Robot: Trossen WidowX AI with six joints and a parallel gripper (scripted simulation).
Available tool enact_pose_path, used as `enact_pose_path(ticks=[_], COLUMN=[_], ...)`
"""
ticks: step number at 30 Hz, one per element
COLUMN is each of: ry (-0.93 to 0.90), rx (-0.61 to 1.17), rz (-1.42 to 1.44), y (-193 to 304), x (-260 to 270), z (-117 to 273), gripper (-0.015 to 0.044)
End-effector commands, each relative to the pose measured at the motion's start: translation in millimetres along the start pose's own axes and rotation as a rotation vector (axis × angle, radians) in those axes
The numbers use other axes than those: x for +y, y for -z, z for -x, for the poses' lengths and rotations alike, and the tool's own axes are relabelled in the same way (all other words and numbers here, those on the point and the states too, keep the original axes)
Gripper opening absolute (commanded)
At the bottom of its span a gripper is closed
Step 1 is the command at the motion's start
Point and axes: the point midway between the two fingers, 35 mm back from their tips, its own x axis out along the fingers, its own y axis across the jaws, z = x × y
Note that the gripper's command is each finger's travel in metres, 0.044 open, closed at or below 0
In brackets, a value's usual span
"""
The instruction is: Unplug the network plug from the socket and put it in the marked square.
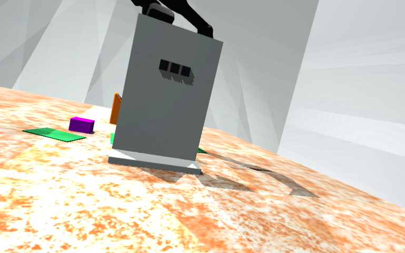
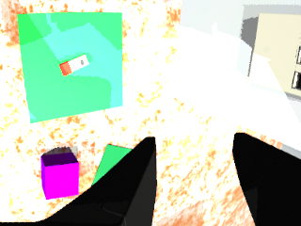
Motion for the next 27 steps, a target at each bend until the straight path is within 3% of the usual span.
enact_pose_path(ticks=[1, 4, 15, 27], ry=[0.004, 0.004, 0.004, 0.004], rx=[0.001, 0.000, 0.000, 0.000], rz=[0.004, 0.004, 0.004, 0.004], y=[-0.4, -0.9, -0.9, -0.9], x=[-5.3, -7.1, -7.1, -7.1], z=[10.8, 14.5, 14.5, 14.5], gripper=[0.0156, 0.0156, 0.0440, 0.0440])
